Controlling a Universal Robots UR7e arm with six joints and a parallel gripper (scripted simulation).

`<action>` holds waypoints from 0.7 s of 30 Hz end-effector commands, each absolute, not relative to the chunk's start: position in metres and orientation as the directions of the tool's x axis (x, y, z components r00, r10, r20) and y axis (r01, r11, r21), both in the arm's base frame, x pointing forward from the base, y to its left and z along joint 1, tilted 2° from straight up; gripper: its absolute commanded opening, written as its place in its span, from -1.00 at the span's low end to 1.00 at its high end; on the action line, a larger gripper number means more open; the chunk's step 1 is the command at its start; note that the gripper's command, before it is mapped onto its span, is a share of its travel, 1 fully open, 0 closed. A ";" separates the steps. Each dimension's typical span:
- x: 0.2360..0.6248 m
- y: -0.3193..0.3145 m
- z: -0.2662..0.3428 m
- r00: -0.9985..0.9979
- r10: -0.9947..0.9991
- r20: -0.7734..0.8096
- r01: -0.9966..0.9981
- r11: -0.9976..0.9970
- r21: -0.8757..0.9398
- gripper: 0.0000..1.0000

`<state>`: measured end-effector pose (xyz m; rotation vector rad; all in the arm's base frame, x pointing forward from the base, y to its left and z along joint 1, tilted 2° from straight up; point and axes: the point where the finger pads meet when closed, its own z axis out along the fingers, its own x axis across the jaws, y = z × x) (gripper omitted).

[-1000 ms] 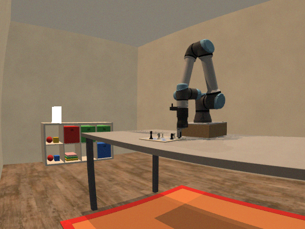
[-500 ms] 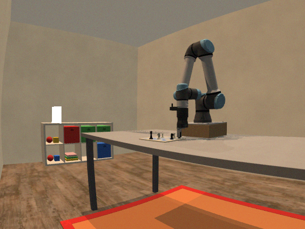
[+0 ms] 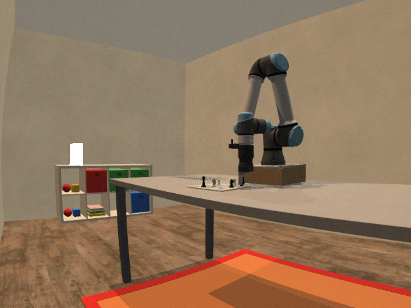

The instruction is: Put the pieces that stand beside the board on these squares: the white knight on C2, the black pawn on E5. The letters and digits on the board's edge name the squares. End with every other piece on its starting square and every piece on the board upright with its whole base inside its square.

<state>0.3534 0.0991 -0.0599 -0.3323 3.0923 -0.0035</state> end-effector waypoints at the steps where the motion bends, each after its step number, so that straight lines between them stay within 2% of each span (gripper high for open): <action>1: 0.354 0.099 -0.060 -0.977 -0.212 -0.032 -0.212 0.977 -0.006 -1.00; 2: 0.354 0.099 -0.060 -0.977 -0.212 -0.032 -0.212 0.977 -0.006 -1.00; 3: 0.354 0.099 -0.060 -0.977 -0.212 -0.032 -0.212 0.977 -0.006 -0.73; 5: 0.354 0.099 -0.060 -0.977 -0.212 -0.032 -0.212 0.977 -0.006 -0.73; 6: 0.354 0.099 -0.060 -0.977 -0.212 -0.032 -0.212 0.977 -0.006 -0.46; 8: 0.354 0.099 -0.060 -0.977 -0.212 -0.032 -0.212 0.977 -0.006 -0.46; 9: 0.354 0.099 -0.060 -0.977 -0.212 -0.032 -0.212 0.977 -0.006 -0.18; 11: 0.354 0.099 -0.060 -0.977 -0.212 -0.032 -0.212 0.977 -0.006 -0.18; 12: 0.354 0.099 -0.060 -0.977 -0.212 -0.032 -0.212 0.977 -0.006 0.09; 16: 0.354 0.099 -0.060 -0.977 -0.212 -0.032 -0.212 0.977 -0.006 0.09; 17: 0.354 0.099 -0.060 -0.977 -0.212 -0.032 -0.212 0.977 -0.006 0.36; 21: 0.354 0.099 -0.060 -0.977 -0.212 -0.032 -0.212 0.977 -0.006 0.36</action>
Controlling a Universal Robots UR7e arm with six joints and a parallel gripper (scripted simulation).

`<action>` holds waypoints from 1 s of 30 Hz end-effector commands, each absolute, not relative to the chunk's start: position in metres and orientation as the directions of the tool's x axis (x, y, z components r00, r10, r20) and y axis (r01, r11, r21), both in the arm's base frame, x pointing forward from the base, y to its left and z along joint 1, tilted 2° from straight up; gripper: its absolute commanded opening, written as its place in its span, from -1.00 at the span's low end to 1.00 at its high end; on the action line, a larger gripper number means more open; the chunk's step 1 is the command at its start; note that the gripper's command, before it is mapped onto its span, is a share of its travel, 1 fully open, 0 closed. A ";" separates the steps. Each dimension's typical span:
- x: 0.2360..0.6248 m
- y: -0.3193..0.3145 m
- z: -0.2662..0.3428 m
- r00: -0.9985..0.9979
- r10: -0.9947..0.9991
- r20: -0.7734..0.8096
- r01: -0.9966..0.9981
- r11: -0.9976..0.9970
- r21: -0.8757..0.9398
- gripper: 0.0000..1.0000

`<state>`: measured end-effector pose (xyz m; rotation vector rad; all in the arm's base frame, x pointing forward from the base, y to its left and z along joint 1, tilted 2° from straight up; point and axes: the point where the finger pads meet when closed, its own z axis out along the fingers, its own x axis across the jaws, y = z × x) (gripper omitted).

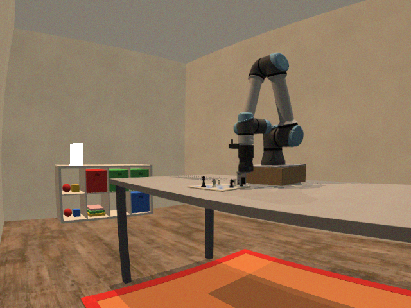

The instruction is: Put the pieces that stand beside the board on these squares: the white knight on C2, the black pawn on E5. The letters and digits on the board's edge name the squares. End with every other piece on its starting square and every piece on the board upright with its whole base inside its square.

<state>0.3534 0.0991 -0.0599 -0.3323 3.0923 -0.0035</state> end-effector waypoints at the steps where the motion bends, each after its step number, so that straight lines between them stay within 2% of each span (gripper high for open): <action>1: 0.354 0.099 -0.060 -0.977 -0.212 -0.032 -0.212 0.977 -0.006 0.36; 15: 0.354 0.099 -0.053 -0.977 -0.212 -0.032 -0.212 0.977 -0.006 0.36; 30: 0.352 0.099 -0.010 -0.977 -0.212 -0.032 -0.212 0.977 -0.006 0.36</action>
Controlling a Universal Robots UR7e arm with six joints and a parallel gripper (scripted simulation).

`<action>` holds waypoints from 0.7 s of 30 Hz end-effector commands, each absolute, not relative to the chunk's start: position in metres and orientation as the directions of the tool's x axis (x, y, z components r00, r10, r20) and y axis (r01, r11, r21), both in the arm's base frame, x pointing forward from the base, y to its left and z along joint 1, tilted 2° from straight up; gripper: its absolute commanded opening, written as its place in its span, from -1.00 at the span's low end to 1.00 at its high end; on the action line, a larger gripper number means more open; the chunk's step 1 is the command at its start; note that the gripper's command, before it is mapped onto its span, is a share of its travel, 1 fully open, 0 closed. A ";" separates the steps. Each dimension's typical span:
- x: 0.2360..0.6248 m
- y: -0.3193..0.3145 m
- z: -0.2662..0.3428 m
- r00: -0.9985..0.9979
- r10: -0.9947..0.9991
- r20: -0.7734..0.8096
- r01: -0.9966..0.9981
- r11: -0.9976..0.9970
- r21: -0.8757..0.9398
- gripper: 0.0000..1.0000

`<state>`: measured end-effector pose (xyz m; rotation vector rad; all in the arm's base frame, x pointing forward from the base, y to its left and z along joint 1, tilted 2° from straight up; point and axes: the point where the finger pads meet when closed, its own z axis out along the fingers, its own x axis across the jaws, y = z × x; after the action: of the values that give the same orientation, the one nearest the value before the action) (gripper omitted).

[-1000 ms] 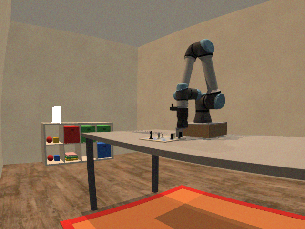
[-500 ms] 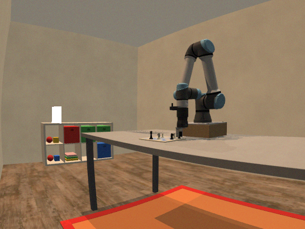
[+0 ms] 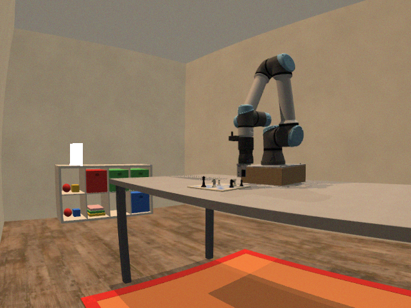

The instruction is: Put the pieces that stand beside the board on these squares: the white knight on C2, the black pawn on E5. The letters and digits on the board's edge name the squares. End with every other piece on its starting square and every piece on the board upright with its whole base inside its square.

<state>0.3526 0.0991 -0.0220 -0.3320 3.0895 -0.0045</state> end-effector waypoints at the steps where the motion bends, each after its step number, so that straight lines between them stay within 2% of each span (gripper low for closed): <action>1: 0.352 0.099 -0.006 -0.977 -0.212 -0.032 -0.212 0.977 -0.006 0.36; 10: 0.351 0.099 0.024 -0.977 -0.212 -0.032 -0.212 0.977 -0.006 0.36; 20: 0.351 0.099 0.030 -0.977 -0.212 -0.032 -0.212 0.977 -0.006 0.36; 21: 0.351 0.099 0.030 -0.977 -0.212 -0.032 -0.212 0.977 -0.006 1.00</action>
<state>0.3507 0.0990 0.0293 -0.3322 3.0913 -0.0038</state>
